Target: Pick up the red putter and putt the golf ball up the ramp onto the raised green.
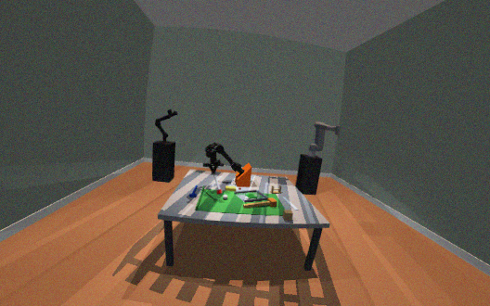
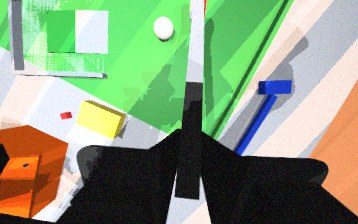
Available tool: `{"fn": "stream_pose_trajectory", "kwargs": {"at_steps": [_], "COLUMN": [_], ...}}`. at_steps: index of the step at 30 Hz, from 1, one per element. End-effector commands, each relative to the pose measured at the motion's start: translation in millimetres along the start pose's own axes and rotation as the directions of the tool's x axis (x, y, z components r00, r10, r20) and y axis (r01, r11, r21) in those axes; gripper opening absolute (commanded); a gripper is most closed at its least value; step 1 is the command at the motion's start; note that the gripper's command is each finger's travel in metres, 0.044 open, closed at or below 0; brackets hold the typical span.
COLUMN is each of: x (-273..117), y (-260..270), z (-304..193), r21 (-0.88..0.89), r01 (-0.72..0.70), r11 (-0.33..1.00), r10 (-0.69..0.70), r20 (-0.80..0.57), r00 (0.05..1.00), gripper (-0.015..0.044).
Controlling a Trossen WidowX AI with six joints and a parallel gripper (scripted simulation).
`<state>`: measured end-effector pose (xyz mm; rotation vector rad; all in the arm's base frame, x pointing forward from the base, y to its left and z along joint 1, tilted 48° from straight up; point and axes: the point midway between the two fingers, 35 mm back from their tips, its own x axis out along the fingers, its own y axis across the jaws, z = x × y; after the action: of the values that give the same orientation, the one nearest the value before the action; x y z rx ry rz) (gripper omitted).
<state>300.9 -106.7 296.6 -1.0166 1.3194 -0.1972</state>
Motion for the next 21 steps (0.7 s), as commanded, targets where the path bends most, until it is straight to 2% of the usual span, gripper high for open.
{"fn": "stream_pose_trajectory", "kwargs": {"at_steps": [1,21], "x": [10.8,43.9], "y": [0.9,0.3], "z": [-1.6,-8.5], "r21": [-0.003,-0.003], "r01": [-0.002,0.001], "r11": [1.000,1.000], "r10": [0.002,-0.001], "r20": [0.010,0.010], "r00": [1.000,1.000], "gripper": [0.0000,0.0000]}}
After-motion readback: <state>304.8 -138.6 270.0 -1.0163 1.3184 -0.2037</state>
